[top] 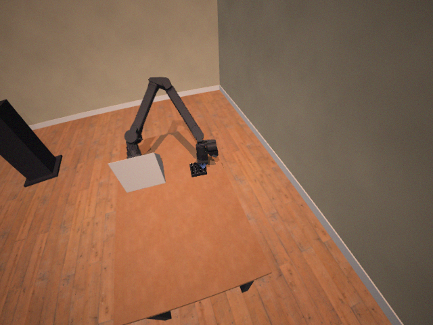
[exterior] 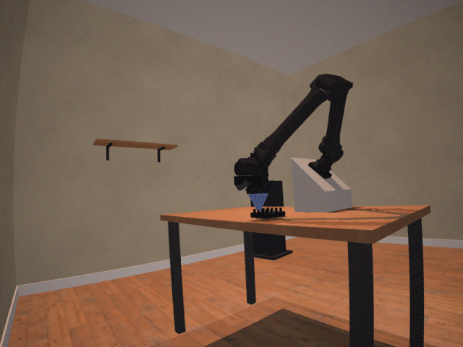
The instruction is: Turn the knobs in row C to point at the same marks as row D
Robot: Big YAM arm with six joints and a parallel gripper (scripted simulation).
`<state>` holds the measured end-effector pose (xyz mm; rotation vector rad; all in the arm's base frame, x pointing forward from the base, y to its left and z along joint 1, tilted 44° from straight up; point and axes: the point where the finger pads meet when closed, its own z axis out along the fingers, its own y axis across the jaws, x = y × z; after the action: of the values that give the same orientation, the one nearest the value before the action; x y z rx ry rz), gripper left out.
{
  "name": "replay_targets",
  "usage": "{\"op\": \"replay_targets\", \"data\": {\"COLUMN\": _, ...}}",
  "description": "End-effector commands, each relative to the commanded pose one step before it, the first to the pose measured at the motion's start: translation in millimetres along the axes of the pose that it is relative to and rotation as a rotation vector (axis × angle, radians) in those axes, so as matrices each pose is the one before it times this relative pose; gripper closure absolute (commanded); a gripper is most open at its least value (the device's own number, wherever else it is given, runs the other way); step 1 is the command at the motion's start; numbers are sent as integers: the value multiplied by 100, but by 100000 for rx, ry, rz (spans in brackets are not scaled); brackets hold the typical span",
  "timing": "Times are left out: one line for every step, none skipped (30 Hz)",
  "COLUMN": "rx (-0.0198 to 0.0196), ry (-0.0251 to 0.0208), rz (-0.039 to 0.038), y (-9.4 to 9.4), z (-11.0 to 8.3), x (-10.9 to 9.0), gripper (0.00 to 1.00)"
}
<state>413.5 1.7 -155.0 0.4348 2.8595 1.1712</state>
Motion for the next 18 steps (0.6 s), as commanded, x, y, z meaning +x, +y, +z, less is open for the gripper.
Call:
{"op": "replay_targets", "data": {"rx": -295, "ry": -504, "rz": 214, "y": 44, "z": 349, "x": -615, "gripper": 91}}
{"op": "replay_targets", "data": {"rx": 0, "ry": 0, "rz": 0, "y": 0, "z": 0, "x": 0, "gripper": 91}}
{"op": "replay_targets", "data": {"rx": 0, "ry": 0, "rz": -1, "y": 0, "z": 0, "x": 0, "gripper": 91}}
{"op": "replay_targets", "data": {"rx": 0, "ry": 0, "rz": -7, "y": 0, "z": 0, "x": 0, "gripper": 91}}
{"op": "replay_targets", "data": {"rx": 0, "ry": 0, "rz": -20, "y": 0, "z": 0, "x": 0, "gripper": 91}}
{"op": "replay_targets", "data": {"rx": 0, "ry": 0, "rz": -38, "y": 0, "z": 0, "x": 0, "gripper": 91}}
{"op": "replay_targets", "data": {"rx": 0, "ry": 0, "rz": -62, "y": 0, "z": 0, "x": 0, "gripper": 91}}
{"op": "replay_targets", "data": {"rx": 0, "ry": 0, "rz": -344, "y": 0, "z": 0, "x": 0, "gripper": 91}}
{"op": "replay_targets", "data": {"rx": 0, "ry": 0, "rz": -576, "y": 0, "z": 0, "x": 0, "gripper": 91}}
{"op": "replay_targets", "data": {"rx": 0, "ry": 0, "rz": -752, "y": 0, "z": 0, "x": 0, "gripper": 91}}
{"op": "replay_targets", "data": {"rx": 0, "ry": 0, "rz": -948, "y": 0, "z": 0, "x": 0, "gripper": 91}}
{"op": "replay_targets", "data": {"rx": 0, "ry": 0, "rz": -411, "y": 0, "z": 0, "x": 0, "gripper": 91}}
{"op": "replay_targets", "data": {"rx": 0, "ry": 0, "rz": 0, "y": 0, "z": 0, "x": 0, "gripper": 91}}
{"op": "replay_targets", "data": {"rx": 0, "ry": 0, "rz": 0, "y": 0, "z": 0, "x": 0, "gripper": 91}}
{"op": "replay_targets", "data": {"rx": -1, "ry": 0, "rz": -291, "y": 1, "z": 1, "x": 0, "gripper": 91}}
{"op": "replay_targets", "data": {"rx": -1, "ry": 1, "rz": -353, "y": 1, "z": 1, "x": 0, "gripper": 91}}
{"op": "replay_targets", "data": {"rx": -1, "ry": 1, "rz": -409, "y": 1, "z": 1, "x": 0, "gripper": 91}}
{"op": "replay_targets", "data": {"rx": -1, "ry": 1, "rz": -468, "y": 1, "z": 1, "x": 0, "gripper": 91}}
